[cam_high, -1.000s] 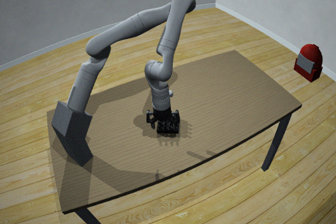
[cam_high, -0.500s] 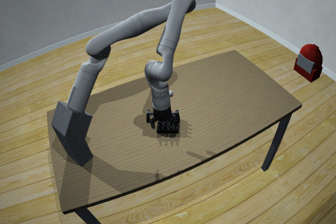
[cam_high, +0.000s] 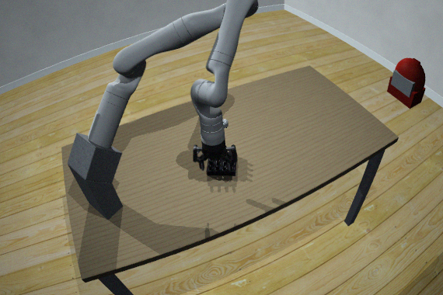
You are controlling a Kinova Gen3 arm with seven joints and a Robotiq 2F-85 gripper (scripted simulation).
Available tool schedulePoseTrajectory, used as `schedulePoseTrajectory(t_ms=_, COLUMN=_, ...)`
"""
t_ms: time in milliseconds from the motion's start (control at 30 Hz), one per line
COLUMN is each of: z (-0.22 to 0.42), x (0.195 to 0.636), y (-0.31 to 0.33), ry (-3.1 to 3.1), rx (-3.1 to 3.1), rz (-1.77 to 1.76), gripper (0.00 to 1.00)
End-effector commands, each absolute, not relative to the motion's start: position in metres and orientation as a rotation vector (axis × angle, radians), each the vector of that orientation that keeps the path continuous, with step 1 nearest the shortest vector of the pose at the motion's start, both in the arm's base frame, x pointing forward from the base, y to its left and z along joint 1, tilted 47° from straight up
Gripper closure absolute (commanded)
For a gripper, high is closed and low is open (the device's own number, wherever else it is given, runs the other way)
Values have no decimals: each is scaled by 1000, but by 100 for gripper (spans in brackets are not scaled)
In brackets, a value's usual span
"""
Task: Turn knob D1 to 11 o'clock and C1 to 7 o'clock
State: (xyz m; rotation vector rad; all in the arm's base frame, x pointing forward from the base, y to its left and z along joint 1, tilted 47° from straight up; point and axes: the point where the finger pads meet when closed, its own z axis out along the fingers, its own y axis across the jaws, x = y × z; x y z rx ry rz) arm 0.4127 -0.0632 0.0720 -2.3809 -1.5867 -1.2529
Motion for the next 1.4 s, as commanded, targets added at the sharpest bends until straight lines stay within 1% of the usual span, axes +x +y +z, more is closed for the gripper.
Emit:
schedulePoseTrajectory(t_ms=0, z=72, x=413, y=-64, ry=-1586, rx=-2382, rz=-1253, gripper=0)
schedulePoseTrajectory(t_ms=900, z=73, x=413, y=-63, ry=-1602, rx=-2377, rz=-1255, gripper=0)
schedulePoseTrajectory(t_ms=1367, z=78, x=410, y=-56, ry=-1822, rx=-2288, rz=-1273, gripper=0)
